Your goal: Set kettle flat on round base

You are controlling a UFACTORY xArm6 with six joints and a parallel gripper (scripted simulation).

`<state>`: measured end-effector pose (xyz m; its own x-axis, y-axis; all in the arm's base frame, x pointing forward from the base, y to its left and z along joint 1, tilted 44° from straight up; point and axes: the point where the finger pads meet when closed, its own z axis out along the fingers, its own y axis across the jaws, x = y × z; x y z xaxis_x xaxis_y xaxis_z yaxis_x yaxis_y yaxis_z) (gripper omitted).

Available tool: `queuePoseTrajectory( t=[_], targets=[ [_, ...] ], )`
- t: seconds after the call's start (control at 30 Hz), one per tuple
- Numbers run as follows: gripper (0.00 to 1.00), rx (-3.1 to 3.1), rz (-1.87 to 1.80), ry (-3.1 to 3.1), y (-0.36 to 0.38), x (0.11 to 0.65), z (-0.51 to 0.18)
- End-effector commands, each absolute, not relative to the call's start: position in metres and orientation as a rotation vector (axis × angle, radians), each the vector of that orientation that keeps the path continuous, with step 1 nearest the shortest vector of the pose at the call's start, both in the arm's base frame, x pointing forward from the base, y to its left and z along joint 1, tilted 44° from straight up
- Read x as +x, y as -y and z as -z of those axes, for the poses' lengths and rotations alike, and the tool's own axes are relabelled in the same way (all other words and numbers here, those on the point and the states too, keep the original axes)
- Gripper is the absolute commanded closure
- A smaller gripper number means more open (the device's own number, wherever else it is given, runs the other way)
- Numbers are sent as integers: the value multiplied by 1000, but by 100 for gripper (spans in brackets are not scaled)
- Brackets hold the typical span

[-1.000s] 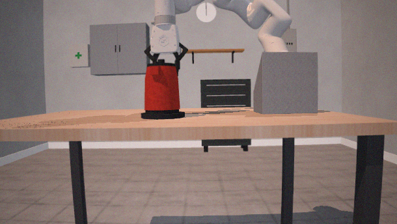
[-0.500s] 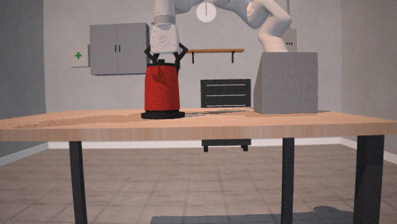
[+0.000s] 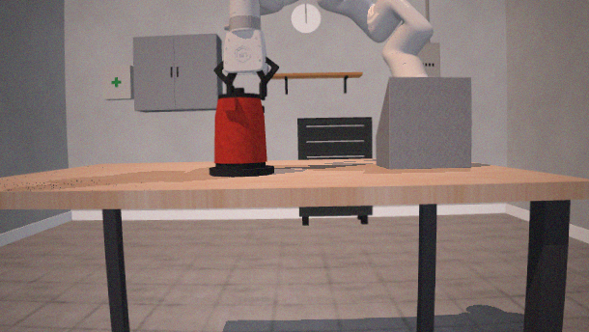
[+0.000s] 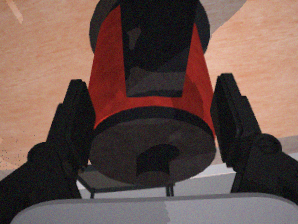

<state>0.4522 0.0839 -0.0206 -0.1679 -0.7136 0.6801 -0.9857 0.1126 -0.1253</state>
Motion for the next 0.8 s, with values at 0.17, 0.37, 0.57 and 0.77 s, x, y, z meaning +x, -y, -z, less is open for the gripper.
queuePoseTrajectory(
  t=[0.17, 0.37, 0.57, 0.77],
  targets=[
    [19, 1650, -794, 1944, -127, 453, -25],
    [19, 1650, -794, 1944, -159, 452, -58],
    [19, 1650, -794, 1944, -176, 451, -75],
    [19, 1650, -794, 1944, -185, 451, -85]
  ],
)
